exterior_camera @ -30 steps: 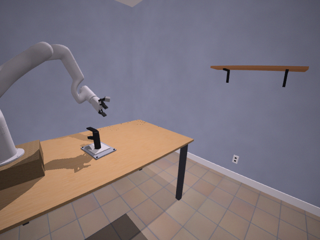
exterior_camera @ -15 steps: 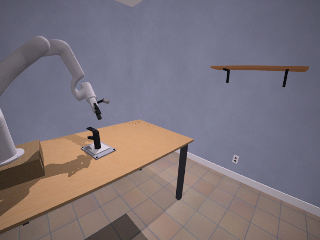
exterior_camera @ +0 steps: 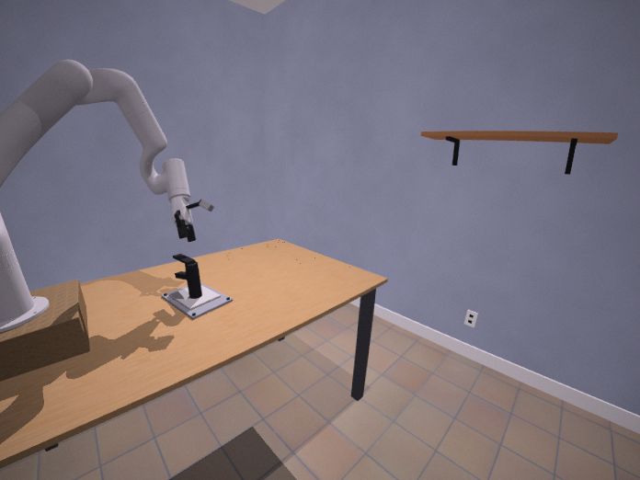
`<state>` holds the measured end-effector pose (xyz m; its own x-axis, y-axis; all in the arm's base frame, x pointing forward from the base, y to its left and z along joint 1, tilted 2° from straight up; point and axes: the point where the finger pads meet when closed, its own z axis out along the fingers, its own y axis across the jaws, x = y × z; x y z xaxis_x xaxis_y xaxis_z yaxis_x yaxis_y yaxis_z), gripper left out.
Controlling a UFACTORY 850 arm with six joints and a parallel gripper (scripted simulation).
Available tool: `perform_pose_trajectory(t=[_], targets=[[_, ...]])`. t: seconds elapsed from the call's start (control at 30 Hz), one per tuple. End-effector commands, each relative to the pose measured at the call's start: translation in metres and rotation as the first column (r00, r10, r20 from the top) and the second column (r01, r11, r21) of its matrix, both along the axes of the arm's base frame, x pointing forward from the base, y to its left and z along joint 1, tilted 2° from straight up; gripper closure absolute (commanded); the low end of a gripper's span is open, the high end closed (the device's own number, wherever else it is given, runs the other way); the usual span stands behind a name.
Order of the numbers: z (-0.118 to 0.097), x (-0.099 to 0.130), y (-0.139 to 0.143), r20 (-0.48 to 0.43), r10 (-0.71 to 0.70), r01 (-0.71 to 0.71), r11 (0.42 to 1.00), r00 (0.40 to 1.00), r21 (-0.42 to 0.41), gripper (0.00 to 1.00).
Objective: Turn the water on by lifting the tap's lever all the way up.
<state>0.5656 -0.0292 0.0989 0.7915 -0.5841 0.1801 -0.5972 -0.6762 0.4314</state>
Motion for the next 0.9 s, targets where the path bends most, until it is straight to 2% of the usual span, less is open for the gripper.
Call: perform_pose_trajectory(t=[0.0, 0.1, 0.17, 0.2, 0.4, 0.67, 0.73, 0.8, 0.87], targets=[[-0.001, -0.013, 0.005, 0.034, -0.137, 0.134, 0.987, 0.99, 0.092, 0.0], [-0.001, -0.018, 0.008, 0.049, -0.21, 0.202, 0.97, 0.977, 0.133, 0.0], [-0.001, -0.018, 0.008, 0.049, -0.21, 0.202, 0.97, 0.977, 0.133, 0.0], [-0.001, -0.022, 0.011, 0.062, -0.281, 0.267, 0.948, 0.958, 0.172, 0.0], [0.001, -0.028, 0.016, 0.081, -0.411, 0.382, 0.891, 0.908, 0.244, 0.0], [0.006, -0.032, 0.021, 0.098, -0.59, 0.53, 0.776, 0.801, 0.342, 0.0], [0.006, -0.032, 0.021, 0.098, -0.59, 0.53, 0.776, 0.801, 0.342, 0.0], [0.009, -0.032, 0.022, 0.101, -0.661, 0.585, 0.716, 0.744, 0.381, 0.0], [0.01, -0.032, 0.022, 0.102, -0.696, 0.611, 0.682, 0.71, 0.401, 0.0]])
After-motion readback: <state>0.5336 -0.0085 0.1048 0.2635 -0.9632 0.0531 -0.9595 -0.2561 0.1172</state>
